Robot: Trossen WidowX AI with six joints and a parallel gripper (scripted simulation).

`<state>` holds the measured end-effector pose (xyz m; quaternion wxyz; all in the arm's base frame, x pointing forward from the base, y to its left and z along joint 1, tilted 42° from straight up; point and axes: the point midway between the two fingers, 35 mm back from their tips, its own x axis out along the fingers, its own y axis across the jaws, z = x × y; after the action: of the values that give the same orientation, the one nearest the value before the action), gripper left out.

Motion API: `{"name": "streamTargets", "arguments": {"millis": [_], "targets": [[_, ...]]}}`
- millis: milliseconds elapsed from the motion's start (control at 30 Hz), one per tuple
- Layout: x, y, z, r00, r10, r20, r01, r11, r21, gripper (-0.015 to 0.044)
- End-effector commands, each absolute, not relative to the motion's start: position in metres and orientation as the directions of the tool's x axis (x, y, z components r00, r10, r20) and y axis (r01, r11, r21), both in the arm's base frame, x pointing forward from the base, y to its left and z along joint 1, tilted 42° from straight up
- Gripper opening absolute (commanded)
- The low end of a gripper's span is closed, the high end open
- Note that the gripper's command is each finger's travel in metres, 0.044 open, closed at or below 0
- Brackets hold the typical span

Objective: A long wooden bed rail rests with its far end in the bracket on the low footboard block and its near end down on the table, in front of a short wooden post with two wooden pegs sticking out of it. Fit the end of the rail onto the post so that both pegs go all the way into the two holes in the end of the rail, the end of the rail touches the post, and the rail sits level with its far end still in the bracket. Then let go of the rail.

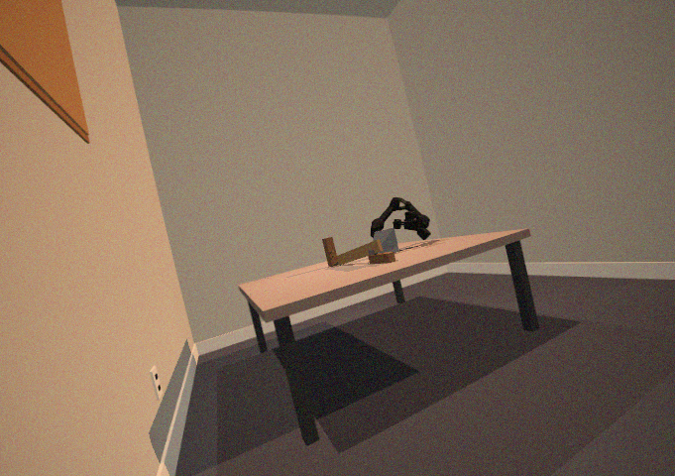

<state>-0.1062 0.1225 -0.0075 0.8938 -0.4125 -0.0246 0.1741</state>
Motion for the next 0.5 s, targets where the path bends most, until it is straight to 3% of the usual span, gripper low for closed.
{"name": "streamTargets", "arguments": {"millis": [0,133,467], "targets": [[-0.106,0.123,-0.008,0.939,0.327,-0.101,-0.289,0.598,-0.748,0.0426],[-0.094,0.132,-0.009,0.965,0.225,-0.132,-0.239,0.560,-0.793,0.0440],[-0.036,0.159,-0.009,0.937,-0.217,-0.274,-0.204,0.298,-0.933,0.0440]]}}
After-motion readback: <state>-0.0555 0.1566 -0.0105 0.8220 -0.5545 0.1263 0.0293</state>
